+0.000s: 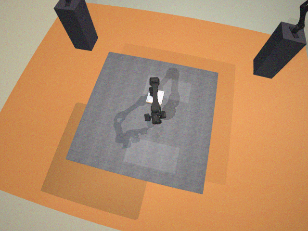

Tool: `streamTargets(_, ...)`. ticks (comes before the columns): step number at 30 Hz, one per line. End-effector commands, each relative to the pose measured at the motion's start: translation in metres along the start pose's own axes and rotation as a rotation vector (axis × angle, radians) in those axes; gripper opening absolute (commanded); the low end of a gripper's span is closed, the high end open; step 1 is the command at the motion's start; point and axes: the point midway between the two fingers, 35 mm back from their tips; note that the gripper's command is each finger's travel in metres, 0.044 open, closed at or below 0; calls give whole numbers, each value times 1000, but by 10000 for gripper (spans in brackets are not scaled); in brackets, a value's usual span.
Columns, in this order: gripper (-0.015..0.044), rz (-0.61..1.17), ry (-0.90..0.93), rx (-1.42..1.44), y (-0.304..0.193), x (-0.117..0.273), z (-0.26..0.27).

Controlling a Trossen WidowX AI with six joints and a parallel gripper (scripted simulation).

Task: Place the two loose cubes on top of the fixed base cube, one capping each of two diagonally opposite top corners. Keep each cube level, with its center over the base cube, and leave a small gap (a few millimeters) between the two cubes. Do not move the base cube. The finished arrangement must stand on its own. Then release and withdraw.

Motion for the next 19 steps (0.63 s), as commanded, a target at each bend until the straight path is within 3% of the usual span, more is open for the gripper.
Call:
streamTargets(1,400,0,0,0,0,0,3)
streamTargets(10,400,0,10,0,-4,3,124)
streamTargets(19,400,0,10,0,-4,3,127)
Point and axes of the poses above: the point midway between the two fingers, 35 mm back from their tips, its own x axis back along the fingers, its own z axis across the jaws, y = z × x, and after that the axes turned 7 degrees about x, right-handed
